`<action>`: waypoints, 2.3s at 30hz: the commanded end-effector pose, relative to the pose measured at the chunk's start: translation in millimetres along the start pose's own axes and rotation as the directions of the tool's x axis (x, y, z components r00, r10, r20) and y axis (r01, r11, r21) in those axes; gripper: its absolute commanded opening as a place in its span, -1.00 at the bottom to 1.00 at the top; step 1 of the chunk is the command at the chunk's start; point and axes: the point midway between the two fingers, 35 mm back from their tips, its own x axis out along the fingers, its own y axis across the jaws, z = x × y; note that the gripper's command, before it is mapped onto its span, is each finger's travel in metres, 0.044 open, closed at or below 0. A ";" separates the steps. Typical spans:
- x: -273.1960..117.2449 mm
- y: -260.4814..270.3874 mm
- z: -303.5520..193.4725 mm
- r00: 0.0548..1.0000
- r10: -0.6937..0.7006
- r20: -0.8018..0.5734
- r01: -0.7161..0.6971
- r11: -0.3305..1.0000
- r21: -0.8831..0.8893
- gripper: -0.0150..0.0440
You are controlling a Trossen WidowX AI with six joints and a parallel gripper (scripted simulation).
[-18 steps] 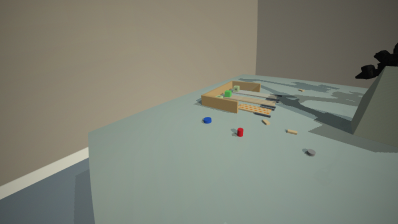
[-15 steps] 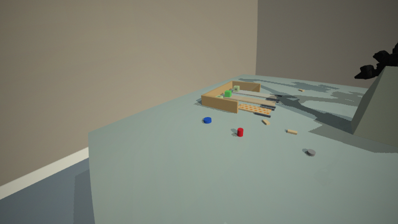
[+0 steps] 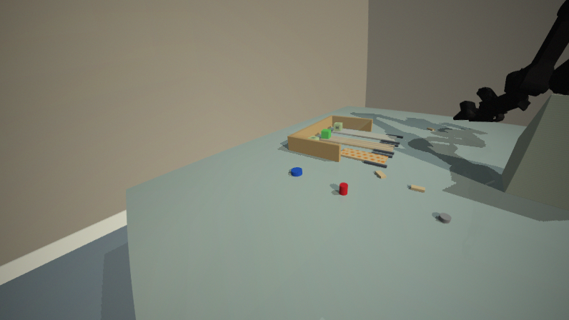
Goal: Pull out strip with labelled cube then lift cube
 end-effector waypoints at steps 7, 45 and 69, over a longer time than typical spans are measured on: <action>28.0 150.1 3.6 0.981 0.172 -0.092 -0.170 0.985 0.033 0.86; -140.8 413.5 14.4 0.908 0.355 -0.224 -0.419 0.805 -0.420 0.51; 3.2 357.8 9.0 0.616 -0.074 -0.784 -0.518 0.712 -0.474 -0.49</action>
